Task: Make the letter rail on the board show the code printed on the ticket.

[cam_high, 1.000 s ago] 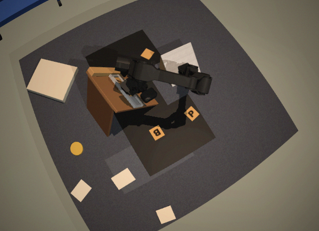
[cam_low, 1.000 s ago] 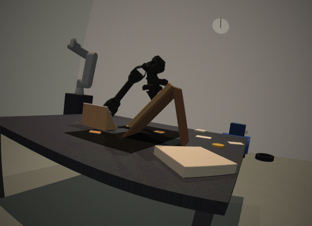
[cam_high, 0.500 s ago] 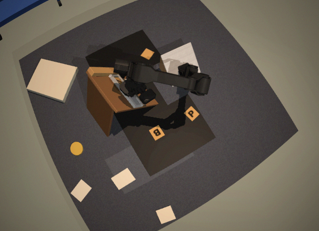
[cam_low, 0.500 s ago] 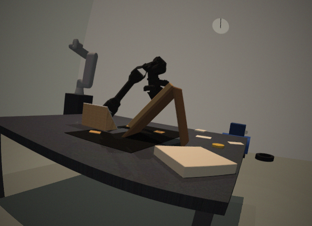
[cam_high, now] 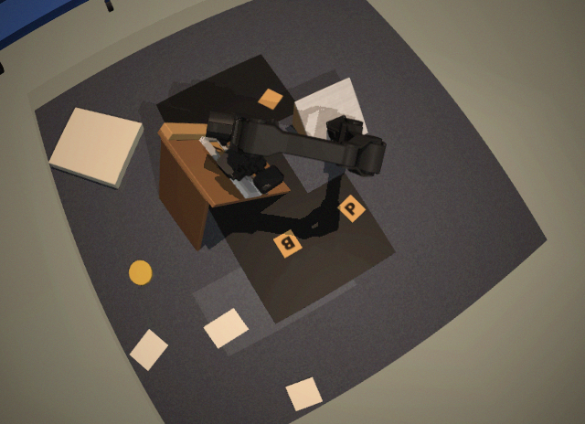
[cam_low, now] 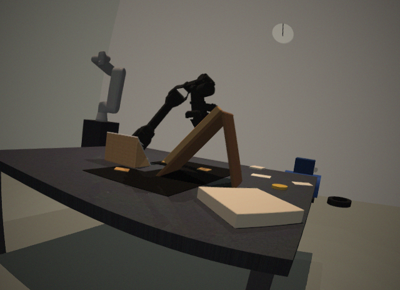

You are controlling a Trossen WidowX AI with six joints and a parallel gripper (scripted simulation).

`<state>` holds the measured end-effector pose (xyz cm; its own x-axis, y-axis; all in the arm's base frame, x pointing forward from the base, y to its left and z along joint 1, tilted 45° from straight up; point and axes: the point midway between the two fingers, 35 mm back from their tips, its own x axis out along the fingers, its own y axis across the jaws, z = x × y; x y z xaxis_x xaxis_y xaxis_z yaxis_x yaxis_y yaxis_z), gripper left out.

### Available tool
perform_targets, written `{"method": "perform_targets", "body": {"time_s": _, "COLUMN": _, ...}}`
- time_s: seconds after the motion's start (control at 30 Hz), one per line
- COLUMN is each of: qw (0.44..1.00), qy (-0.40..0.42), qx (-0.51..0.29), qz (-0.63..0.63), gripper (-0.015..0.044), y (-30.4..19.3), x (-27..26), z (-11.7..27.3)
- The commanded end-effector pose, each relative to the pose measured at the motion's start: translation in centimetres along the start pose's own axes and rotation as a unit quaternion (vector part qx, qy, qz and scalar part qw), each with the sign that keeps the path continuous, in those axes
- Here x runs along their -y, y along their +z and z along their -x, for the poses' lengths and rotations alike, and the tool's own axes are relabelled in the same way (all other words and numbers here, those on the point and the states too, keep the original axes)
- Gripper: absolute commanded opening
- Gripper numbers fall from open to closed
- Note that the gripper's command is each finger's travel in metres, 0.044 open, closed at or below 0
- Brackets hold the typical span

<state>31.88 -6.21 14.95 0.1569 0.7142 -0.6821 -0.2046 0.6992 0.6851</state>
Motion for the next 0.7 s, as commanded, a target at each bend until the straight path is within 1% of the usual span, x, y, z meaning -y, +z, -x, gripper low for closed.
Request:
{"method": "perform_targets", "body": {"time_s": 0.0, "qw": 1.0, "qy": 0.001, "qx": 0.003, "qz": -0.001, "gripper": 0.0, "y": 0.27, "x": -0.04, "z": -0.1}}
{"method": "perform_targets", "body": {"time_s": 0.67, "qw": 1.0, "qy": 0.001, "qx": 0.003, "qz": -0.001, "gripper": 0.0, "y": 0.96, "x": -0.08, "z": -0.82}}
